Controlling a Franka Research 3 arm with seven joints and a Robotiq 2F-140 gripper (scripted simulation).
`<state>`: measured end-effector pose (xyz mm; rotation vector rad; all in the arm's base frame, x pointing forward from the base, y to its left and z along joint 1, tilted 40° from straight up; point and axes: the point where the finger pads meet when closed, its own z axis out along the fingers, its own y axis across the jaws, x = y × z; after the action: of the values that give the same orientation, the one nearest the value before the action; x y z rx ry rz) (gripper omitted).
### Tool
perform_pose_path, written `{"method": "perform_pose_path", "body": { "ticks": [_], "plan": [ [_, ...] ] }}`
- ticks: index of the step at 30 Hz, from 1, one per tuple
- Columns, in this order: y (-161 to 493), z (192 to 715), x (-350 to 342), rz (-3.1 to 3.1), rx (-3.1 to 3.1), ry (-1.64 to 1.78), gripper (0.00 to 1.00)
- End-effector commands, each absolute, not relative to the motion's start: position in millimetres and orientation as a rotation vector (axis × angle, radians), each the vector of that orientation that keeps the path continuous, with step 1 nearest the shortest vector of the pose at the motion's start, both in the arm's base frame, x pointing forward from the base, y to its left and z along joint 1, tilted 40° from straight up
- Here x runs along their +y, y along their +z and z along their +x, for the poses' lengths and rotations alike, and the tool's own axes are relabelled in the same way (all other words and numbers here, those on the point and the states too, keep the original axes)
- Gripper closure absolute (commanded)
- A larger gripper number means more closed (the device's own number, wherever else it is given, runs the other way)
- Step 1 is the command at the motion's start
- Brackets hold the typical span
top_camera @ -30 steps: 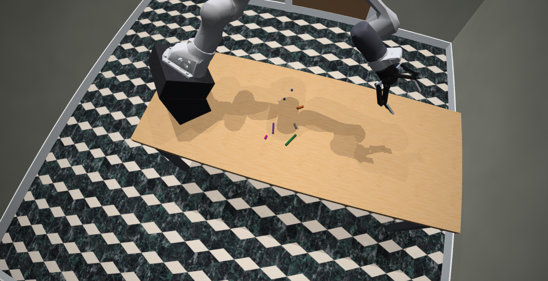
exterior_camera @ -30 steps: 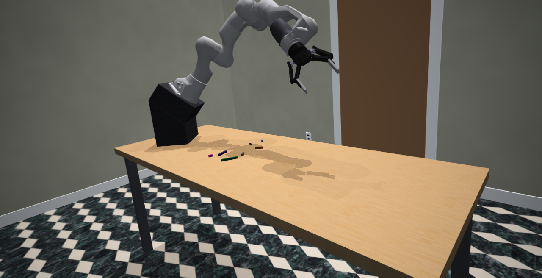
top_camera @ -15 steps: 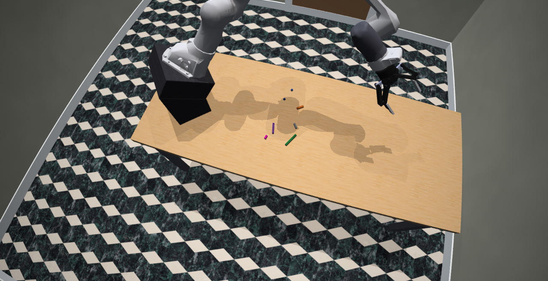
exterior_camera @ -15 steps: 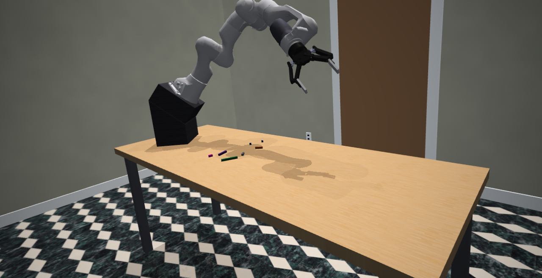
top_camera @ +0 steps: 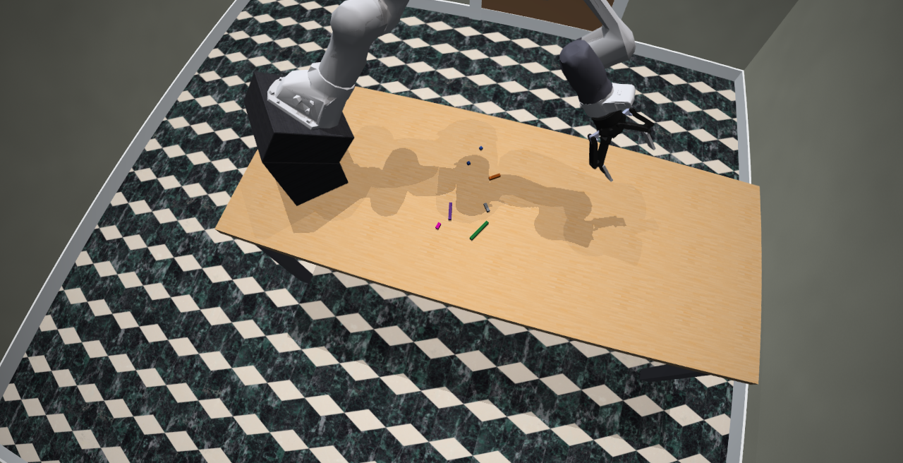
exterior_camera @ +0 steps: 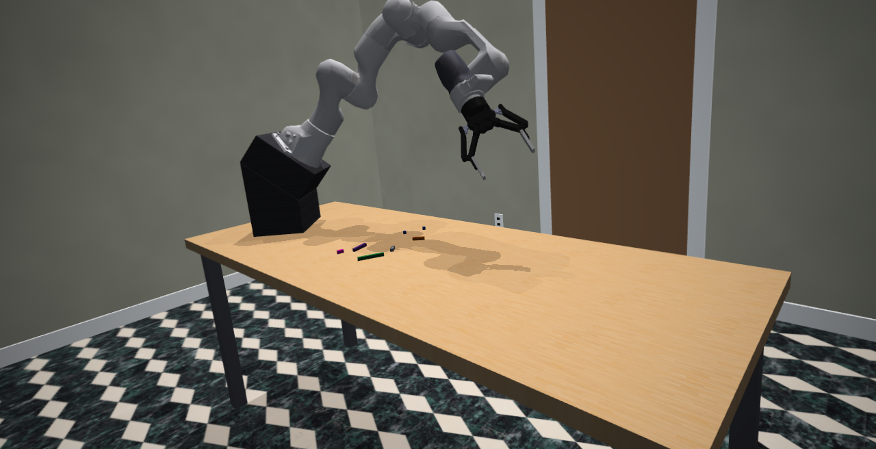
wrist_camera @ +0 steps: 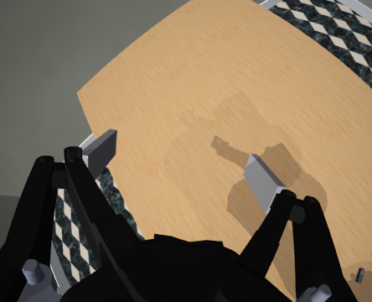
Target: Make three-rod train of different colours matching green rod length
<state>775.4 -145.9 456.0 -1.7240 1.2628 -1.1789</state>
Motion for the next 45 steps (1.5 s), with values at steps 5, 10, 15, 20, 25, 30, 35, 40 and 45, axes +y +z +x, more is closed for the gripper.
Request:
{"method": "perform_pose_path", "body": {
  "ticks": [5, 10, 15, 20, 25, 30, 35, 40, 45],
  "plan": [
    [407, 753, -85, -1.786, 1.231, -1.065, 0.0],
    [371, 733, -44, -1.832, 1.217, -0.983, 0.0],
    [334, 707, -6, -1.879, 1.204, -0.901, 0.0],
    [303, 681, 24, -1.921, 1.192, -0.834, 0.0],
    [268, 648, 56, -1.969, 1.179, -0.759, 0.0],
    [232, 609, 84, -2.02, 1.166, -0.683, 0.0],
    [211, 583, 98, -2.051, 1.159, -0.639, 0.0],
    [168, 528, 121, -2.118, 1.146, -0.553, 0.0],
    [134, 478, 132, -2.175, 1.136, -0.487, 0.0]
  ]
}}
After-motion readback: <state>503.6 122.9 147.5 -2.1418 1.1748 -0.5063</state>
